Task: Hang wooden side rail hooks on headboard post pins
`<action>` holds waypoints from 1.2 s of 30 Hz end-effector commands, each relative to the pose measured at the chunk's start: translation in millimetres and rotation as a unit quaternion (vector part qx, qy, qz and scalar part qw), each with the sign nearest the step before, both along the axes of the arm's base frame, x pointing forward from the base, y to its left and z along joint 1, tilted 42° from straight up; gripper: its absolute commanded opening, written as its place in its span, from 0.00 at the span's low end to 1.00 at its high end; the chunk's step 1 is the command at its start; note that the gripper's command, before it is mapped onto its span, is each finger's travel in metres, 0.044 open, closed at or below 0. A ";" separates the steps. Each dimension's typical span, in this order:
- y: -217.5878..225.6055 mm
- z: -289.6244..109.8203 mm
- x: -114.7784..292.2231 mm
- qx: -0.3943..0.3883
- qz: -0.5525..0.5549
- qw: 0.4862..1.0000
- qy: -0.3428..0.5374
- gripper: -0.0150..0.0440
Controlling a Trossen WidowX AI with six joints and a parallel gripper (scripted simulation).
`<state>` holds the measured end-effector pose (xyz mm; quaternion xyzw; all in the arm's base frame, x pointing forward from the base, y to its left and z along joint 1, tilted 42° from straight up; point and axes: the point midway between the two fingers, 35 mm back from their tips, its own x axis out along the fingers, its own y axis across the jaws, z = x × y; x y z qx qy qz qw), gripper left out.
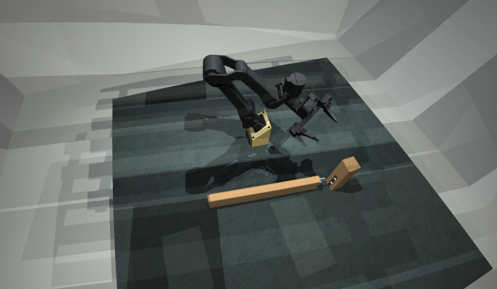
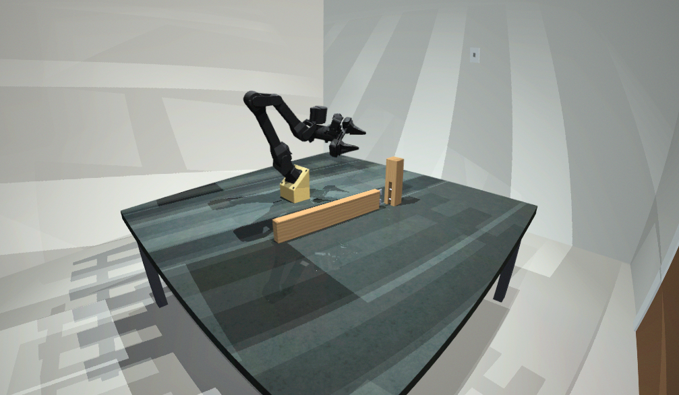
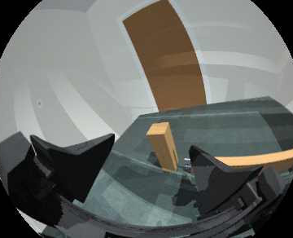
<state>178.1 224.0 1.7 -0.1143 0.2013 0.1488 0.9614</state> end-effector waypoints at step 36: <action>-111.8 -82.6 28.2 -0.231 0.022 0.971 0.052 1.00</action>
